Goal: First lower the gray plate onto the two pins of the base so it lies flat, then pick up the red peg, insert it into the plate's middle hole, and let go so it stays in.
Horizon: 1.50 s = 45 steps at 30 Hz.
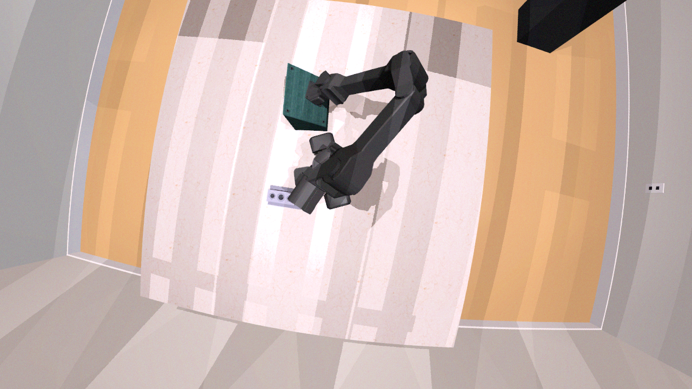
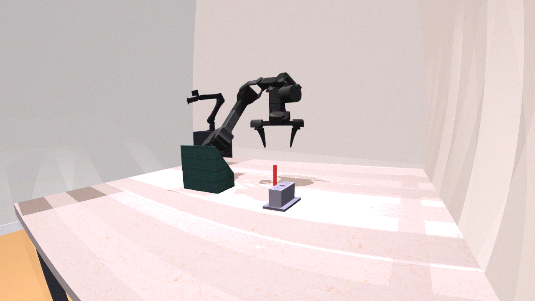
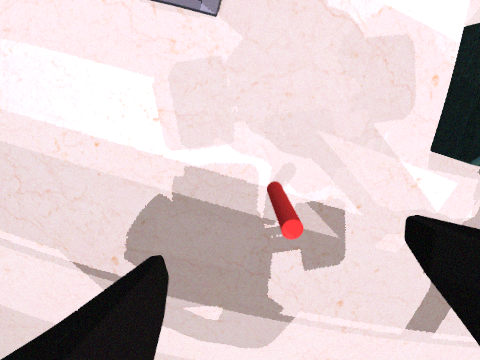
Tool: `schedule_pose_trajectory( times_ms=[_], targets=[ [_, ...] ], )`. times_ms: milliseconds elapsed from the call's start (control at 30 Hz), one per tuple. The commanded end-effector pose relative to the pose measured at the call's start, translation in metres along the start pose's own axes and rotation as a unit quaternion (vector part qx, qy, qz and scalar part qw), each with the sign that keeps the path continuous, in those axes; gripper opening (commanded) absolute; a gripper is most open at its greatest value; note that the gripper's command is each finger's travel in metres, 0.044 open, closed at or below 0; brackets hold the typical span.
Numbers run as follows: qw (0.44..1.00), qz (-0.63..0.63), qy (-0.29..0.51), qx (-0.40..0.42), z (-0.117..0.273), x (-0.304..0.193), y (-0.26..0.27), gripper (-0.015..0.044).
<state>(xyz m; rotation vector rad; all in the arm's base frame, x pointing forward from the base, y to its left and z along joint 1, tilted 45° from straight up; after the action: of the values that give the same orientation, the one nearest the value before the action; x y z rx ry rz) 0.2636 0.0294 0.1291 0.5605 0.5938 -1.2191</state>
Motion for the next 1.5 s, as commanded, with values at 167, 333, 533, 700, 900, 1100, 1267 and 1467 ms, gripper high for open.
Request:
schedule_pose_trajectory(
  times_ms=[167,333,533,700,900,1100,1267,1467],
  targets=[
    [0.999,0.039,0.003,0.001,-0.013,-0.028,-0.023,0.044],
    [0.999,0.039,0.004,0.001,-0.039,-0.028,-0.023,0.044],
    [0.999,0.039,0.004,0.001,-0.054,-0.029,-0.021,0.044],
    [0.999,0.039,0.004,0.001,-0.061,-0.028,-0.021,0.044],
    [0.999,0.039,0.003,0.001,-0.07,-0.028,-0.02,0.044],
    [0.999,0.039,0.003,0.001,-0.08,-0.028,-0.02,0.044],
    [0.999,0.04,0.004,0.001,-0.088,-0.029,-0.02,0.044],
    [0.999,0.04,0.004,0.002,-0.098,-0.029,-0.02,0.044]
  ],
)
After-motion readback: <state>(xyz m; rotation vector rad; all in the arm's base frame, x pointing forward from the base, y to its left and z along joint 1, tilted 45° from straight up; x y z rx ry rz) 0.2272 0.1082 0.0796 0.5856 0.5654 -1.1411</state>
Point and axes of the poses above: the point midway between the two fingers, 35 mm back from their tips, its own z axis back along the fingers, its own y axis across the jaws, x = y × z, the point moved 1 cm from there along z, back along the fingers, and after that the axes turned 13 degrees about -z, right-handed, at the moved point
